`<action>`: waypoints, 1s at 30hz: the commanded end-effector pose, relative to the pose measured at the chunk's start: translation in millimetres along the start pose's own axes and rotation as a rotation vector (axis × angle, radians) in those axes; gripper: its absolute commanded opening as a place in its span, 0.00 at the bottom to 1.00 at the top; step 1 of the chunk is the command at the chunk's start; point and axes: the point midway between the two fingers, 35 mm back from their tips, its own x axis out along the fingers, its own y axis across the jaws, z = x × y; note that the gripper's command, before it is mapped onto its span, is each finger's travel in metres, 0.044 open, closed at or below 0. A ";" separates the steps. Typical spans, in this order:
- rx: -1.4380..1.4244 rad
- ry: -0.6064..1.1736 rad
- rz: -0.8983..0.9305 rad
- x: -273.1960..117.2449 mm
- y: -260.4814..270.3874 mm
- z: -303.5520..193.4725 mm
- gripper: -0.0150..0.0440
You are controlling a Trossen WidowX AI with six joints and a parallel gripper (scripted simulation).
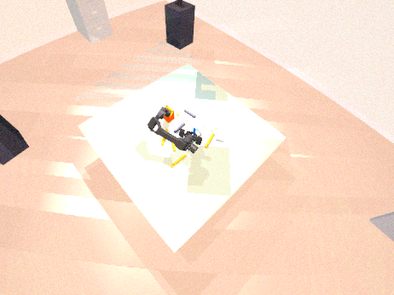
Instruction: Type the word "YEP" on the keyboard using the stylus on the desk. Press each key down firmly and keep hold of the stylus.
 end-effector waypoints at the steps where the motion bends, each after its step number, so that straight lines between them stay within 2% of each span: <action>1: -0.005 -0.004 -0.001 1.3 -0.1 2.3 0.39; 21: -0.005 -0.004 -0.002 2.7 -0.1 4.8 0.39; 30: -0.006 -0.003 -0.001 -15.9 -0.1 -27.6 0.39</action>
